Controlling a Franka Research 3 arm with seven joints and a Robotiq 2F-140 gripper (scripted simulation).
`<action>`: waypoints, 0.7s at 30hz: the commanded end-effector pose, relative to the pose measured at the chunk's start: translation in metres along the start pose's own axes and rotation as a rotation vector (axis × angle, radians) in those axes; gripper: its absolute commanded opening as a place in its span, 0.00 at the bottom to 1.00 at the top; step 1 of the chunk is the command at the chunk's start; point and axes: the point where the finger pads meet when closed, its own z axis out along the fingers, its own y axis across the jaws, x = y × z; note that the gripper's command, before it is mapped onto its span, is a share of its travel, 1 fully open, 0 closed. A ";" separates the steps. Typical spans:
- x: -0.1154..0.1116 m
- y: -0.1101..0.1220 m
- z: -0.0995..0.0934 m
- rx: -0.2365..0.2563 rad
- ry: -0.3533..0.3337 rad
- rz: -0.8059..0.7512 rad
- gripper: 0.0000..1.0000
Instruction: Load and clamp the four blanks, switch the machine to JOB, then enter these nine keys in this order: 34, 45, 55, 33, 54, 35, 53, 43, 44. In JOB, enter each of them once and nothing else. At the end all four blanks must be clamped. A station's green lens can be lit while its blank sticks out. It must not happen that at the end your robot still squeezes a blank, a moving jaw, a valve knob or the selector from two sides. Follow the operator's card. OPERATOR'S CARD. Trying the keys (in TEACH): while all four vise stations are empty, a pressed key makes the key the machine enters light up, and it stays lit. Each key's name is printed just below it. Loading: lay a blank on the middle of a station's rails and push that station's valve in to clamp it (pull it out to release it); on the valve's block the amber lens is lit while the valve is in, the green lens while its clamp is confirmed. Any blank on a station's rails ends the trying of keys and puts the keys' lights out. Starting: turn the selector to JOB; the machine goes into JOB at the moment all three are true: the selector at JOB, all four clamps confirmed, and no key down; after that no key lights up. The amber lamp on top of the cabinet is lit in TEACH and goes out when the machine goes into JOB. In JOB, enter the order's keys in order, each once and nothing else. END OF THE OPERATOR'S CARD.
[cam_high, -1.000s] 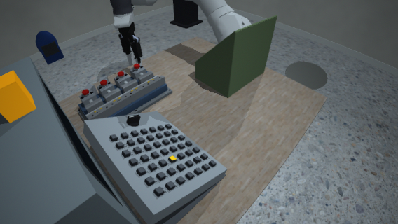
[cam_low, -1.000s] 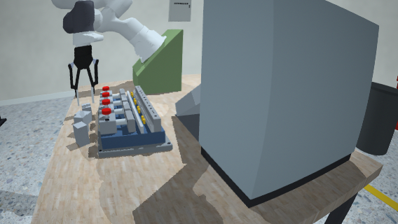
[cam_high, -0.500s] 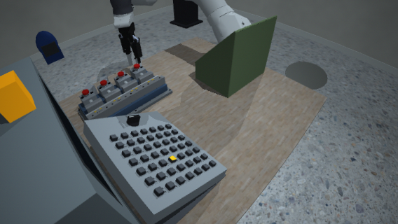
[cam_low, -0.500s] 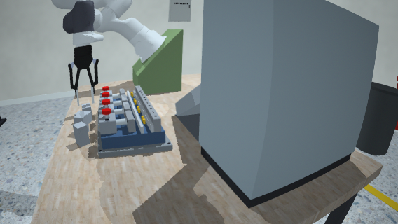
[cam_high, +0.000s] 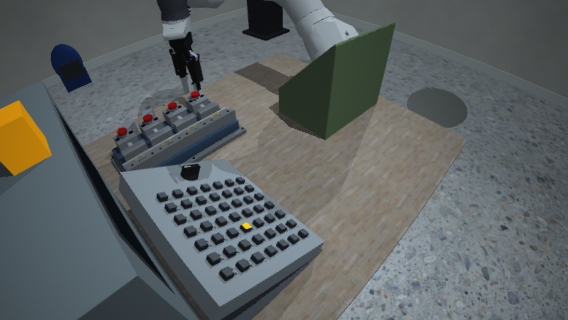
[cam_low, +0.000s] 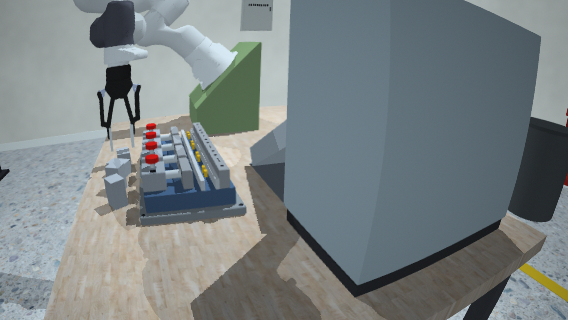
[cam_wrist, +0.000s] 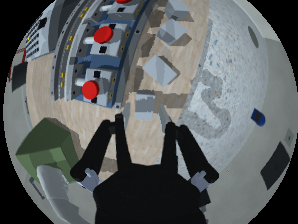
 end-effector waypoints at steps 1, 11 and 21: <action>0.000 0.001 0.000 -0.001 0.001 0.002 0.40; 0.000 0.001 0.001 -0.001 0.001 0.002 0.40; 0.000 0.001 0.003 -0.001 0.001 0.002 0.40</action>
